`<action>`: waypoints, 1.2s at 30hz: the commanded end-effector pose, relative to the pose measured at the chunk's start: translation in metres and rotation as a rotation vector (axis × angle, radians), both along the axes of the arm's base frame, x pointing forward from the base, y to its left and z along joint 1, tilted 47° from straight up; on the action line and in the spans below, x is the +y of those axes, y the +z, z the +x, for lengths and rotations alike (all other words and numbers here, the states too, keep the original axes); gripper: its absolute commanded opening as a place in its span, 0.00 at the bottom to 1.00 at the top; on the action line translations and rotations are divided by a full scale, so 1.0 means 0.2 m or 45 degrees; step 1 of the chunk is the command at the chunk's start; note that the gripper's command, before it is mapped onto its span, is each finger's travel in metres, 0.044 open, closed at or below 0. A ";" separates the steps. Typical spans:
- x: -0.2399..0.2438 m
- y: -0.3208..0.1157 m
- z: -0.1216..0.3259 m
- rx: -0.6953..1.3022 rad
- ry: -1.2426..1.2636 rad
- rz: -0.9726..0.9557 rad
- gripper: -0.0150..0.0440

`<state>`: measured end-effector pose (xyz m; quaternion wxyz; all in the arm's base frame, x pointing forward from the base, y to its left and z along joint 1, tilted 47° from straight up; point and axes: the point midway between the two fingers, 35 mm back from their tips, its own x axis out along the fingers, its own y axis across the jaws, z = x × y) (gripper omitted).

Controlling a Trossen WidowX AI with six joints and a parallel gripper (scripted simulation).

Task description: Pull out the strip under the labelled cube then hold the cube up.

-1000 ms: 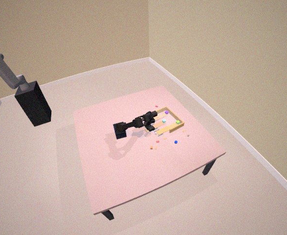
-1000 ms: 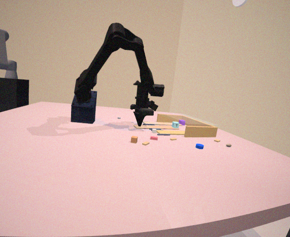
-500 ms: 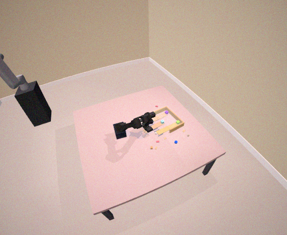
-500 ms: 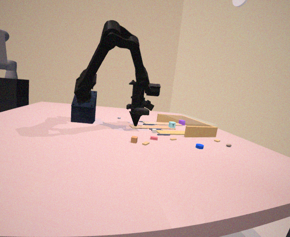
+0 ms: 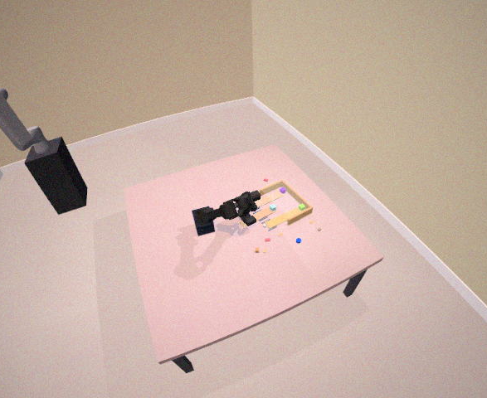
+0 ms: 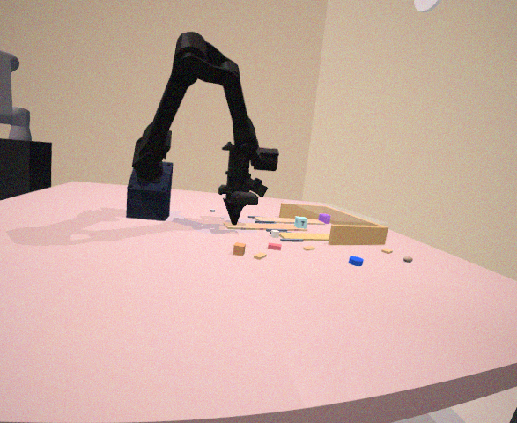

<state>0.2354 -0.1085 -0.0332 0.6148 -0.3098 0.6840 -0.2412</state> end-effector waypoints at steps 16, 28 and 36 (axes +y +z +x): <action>-0.02 0.00 -0.18 0.042 -0.010 -0.005 0.25; -0.02 0.01 -0.24 0.043 -0.010 -0.005 0.25; -0.02 0.01 -0.24 0.043 -0.010 -0.005 0.25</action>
